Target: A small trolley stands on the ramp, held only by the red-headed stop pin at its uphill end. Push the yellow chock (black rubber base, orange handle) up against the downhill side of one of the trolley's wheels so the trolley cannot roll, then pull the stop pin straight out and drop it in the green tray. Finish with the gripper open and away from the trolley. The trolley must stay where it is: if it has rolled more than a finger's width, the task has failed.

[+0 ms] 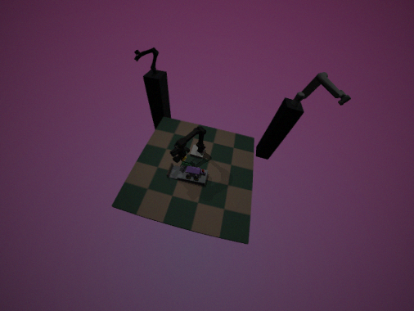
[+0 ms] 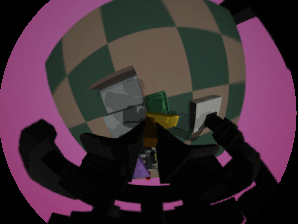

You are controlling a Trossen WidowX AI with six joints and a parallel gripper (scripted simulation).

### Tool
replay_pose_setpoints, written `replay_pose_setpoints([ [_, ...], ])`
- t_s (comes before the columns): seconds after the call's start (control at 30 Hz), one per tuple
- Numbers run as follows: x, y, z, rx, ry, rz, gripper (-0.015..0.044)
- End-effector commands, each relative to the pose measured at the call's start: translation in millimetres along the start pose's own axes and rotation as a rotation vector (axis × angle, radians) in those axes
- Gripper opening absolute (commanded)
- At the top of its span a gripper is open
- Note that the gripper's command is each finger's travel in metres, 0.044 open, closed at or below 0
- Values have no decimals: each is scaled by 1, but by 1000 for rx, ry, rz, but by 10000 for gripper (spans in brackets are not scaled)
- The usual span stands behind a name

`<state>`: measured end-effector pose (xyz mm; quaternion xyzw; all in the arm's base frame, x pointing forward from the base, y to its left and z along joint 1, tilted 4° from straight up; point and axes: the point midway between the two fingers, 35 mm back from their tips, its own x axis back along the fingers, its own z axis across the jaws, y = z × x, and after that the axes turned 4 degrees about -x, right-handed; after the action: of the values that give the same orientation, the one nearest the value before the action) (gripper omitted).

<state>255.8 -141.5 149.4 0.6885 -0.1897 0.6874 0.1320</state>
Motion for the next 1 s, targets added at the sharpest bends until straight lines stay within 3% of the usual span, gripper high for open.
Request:
replay_pose_setpoints([
  [0.0, 1, 0, 2, -126, -5, 11, 0],
  [0.97, 0, 2, 3, -1086, -69, 48, 0],
])
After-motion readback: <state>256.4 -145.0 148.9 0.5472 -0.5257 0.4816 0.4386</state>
